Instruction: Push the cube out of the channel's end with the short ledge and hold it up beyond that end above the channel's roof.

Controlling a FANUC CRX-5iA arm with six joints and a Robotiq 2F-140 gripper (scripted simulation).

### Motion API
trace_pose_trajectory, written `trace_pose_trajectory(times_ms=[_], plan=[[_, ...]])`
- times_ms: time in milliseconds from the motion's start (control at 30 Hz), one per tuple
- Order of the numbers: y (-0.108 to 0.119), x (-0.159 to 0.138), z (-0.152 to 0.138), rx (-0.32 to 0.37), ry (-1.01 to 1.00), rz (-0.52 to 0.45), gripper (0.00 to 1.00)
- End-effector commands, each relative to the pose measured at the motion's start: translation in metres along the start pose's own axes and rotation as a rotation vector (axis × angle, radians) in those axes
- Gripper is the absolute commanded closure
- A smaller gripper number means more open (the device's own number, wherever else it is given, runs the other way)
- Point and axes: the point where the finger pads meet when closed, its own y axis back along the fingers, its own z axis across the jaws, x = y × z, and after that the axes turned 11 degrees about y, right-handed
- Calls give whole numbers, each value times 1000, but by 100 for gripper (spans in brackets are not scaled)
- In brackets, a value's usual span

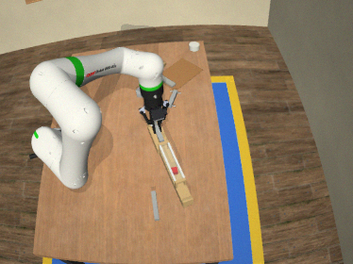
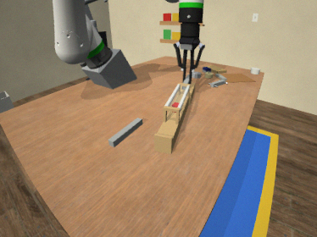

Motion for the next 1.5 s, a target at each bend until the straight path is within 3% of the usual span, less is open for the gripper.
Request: trace_pose_trajectory(times_ms=[0,267,1467], plan=[[-2,0,-1,2,0,0,90],[-16,0,-1,2,0,0,90],[-16,0,-1,2,0,0,90]])
